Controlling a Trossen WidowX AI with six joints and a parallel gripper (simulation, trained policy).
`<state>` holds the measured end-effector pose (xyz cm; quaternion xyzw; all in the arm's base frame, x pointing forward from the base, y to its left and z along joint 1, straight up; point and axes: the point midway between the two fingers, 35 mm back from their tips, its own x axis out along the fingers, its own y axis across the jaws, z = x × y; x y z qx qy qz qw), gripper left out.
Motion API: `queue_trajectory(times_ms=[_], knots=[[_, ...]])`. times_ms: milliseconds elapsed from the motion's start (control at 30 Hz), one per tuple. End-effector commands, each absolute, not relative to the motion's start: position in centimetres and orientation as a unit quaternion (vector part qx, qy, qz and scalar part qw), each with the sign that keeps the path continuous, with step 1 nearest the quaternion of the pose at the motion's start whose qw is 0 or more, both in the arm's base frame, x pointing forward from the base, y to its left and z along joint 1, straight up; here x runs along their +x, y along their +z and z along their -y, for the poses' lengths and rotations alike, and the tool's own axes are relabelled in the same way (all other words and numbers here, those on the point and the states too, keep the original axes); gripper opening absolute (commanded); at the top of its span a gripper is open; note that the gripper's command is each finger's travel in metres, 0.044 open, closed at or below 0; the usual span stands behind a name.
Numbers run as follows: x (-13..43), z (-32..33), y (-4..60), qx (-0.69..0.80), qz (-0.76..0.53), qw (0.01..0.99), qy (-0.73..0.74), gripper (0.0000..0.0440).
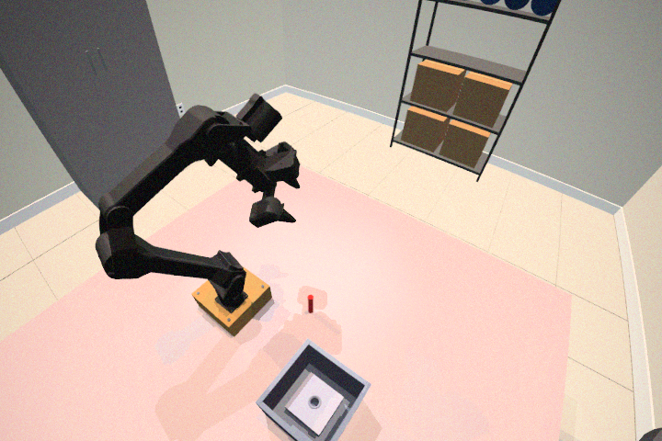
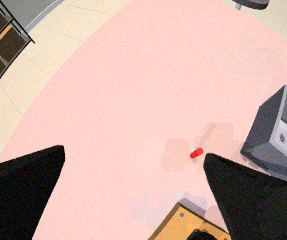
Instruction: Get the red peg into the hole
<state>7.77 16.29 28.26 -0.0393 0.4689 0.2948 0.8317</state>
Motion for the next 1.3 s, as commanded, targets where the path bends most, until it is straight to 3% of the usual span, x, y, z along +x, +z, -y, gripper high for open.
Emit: queue_trajectory(times_ms=[0,600,1267], knots=[[8.1,-16.3,27.3,-0.018,-0.496,0.829,0.258,0.0440],[10.9,-16.0,23.6,0.158,-0.596,0.787,0.018,0.0440],[14.4,-15.5,17.7,0.316,-0.625,0.671,-0.242,0.0440]])
